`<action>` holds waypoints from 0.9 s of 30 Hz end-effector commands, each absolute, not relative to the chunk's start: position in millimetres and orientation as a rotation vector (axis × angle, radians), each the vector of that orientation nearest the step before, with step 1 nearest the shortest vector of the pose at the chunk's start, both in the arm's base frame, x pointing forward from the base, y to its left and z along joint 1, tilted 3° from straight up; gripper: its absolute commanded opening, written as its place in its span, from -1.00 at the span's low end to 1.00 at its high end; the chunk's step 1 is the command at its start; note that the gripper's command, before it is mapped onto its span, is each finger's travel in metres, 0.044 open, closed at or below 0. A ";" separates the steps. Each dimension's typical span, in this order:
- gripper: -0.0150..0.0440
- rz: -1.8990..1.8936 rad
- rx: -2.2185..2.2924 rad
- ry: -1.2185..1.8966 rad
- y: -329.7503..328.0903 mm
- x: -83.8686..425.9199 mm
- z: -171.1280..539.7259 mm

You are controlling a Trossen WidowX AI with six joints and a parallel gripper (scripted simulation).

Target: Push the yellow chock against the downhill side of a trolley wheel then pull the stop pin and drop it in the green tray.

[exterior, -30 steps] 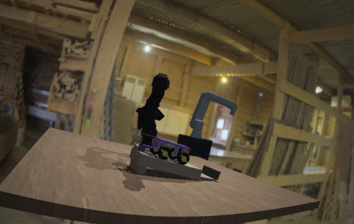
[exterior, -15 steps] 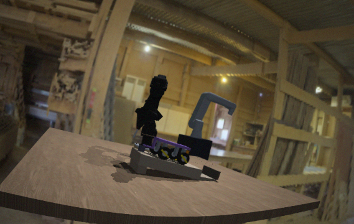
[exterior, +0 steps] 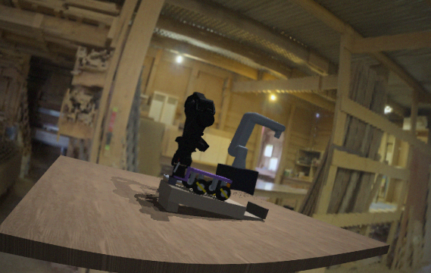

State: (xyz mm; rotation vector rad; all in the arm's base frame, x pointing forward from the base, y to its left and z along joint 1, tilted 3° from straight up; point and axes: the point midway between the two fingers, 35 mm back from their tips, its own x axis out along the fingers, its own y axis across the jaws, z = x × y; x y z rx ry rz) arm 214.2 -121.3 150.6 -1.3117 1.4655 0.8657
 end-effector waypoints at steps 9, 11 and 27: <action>-0.49 0.867 -1.306 1.472 -81.2 222.2 142.7; -0.49 0.868 -1.306 1.472 -74.5 223.6 141.4; -0.49 0.871 -1.302 1.468 -20.0 233.1 130.9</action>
